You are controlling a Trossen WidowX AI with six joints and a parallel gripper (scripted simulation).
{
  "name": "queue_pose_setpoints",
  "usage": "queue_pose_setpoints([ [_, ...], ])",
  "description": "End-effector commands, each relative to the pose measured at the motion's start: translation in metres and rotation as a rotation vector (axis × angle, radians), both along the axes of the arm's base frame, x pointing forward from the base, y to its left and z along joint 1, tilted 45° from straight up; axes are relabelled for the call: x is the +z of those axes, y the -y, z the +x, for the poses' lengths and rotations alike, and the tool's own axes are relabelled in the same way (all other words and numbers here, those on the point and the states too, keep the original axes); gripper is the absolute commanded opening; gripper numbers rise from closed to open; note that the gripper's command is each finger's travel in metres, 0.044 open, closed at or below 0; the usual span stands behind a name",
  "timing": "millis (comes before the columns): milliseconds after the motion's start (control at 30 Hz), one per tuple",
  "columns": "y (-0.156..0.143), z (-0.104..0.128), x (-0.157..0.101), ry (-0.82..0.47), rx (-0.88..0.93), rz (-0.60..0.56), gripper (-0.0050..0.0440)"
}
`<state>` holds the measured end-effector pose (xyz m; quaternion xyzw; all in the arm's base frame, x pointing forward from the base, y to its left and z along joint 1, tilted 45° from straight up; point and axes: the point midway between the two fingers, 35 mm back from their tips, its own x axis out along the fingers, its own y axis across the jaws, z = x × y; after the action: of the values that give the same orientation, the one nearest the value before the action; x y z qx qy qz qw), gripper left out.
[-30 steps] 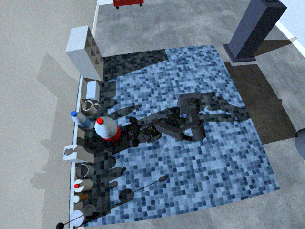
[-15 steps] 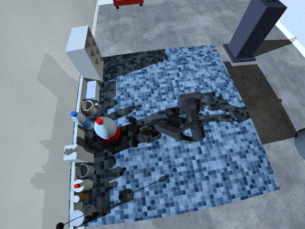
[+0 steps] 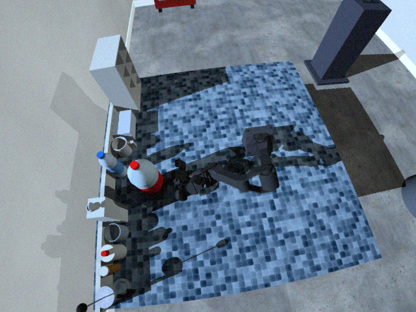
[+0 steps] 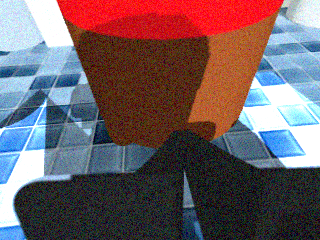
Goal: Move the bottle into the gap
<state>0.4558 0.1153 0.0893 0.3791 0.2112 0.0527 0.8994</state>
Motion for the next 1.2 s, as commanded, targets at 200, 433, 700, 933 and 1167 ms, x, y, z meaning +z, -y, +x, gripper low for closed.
queue_pose_setpoints([
  [200, -0.001, 0.007, 0.006, 0.018, 0.004, -0.001, -0.0050],
  [433, -0.001, 0.008, 0.006, 0.018, 0.004, -0.001, -0.0050],
  [700, -0.001, 0.010, 0.006, 0.018, 0.004, -0.001, -0.0050],
  [933, 0.000, 0.019, 0.006, 0.017, 0.003, -0.001, -0.0050],
  [1167, -0.001, 0.020, 0.006, 0.017, 0.004, -0.002, -0.0050],
])
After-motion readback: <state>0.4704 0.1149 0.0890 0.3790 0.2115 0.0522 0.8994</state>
